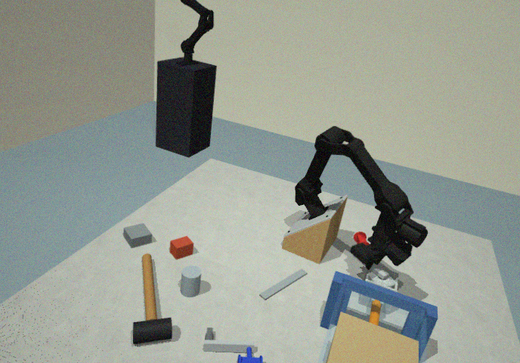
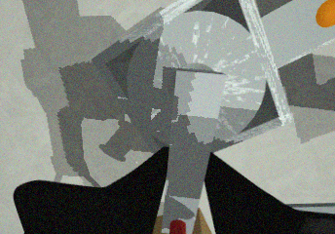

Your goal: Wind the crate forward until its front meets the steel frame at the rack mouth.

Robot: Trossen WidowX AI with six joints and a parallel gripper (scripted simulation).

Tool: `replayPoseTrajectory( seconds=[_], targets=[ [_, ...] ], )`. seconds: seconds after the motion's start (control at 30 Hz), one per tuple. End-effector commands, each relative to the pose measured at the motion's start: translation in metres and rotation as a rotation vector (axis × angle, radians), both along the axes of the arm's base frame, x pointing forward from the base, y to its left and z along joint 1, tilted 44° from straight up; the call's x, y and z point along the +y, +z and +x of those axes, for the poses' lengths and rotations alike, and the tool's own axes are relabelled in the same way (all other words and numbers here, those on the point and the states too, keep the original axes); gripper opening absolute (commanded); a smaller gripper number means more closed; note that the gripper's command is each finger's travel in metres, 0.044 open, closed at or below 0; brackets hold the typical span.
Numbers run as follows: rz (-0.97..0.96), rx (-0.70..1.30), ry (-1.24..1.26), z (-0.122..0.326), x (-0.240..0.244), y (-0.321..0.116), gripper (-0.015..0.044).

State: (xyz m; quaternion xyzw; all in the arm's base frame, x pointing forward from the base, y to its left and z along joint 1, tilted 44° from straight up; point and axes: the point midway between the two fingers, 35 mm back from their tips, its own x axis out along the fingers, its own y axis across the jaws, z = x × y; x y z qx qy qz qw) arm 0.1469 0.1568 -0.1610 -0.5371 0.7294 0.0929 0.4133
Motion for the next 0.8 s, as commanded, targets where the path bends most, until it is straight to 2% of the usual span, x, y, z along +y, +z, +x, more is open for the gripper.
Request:
replayPoseTrajectory(
  seconds=[0.0,0.23,0.77],
  targets=[
    [-0.001,-0.017,-0.032,-0.0023,-0.0018,-0.0038,0.0000],
    [-0.001,-0.014,-0.029,-0.0019,-0.0017,-0.0036,0.0000],
    [0.000,-0.011,-0.014,-0.0005,0.0003,-0.0001,0.0420]
  ],
)
